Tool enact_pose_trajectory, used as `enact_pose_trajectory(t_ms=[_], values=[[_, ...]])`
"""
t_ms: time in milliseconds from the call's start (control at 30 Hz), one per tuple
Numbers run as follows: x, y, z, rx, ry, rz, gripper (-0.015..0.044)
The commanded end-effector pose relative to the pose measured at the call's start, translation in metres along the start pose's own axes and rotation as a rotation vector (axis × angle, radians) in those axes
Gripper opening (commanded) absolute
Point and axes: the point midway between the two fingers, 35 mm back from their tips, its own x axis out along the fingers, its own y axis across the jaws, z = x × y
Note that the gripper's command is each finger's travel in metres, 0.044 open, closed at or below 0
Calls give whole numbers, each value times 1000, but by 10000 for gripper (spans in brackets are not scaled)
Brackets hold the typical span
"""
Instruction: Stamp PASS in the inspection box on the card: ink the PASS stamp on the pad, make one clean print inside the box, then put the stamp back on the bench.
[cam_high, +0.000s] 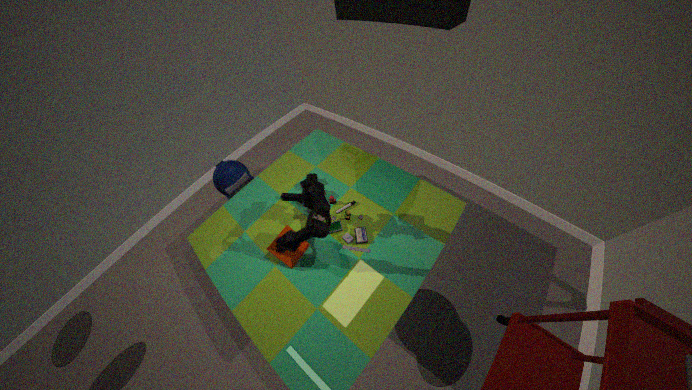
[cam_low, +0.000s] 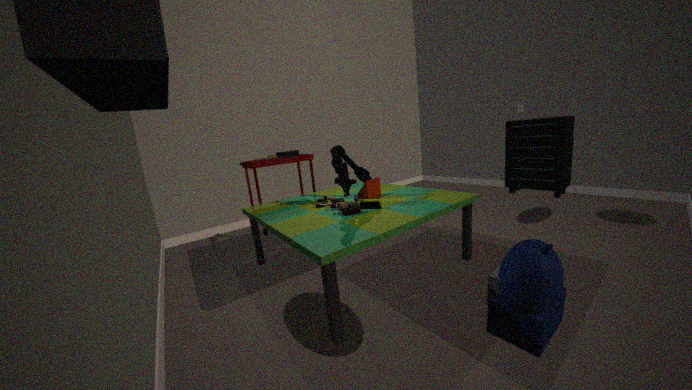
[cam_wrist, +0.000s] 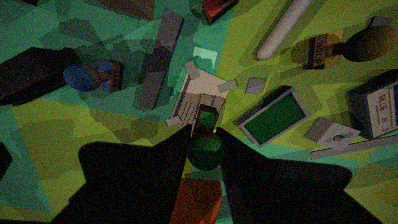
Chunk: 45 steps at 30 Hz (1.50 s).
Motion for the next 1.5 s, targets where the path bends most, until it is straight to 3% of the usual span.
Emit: enact_pose_trajectory(t_ms=[0,1467], values=[[3,0,0,-7,0,-6,0],[33,-1,0,-8,-4,-6,0]])
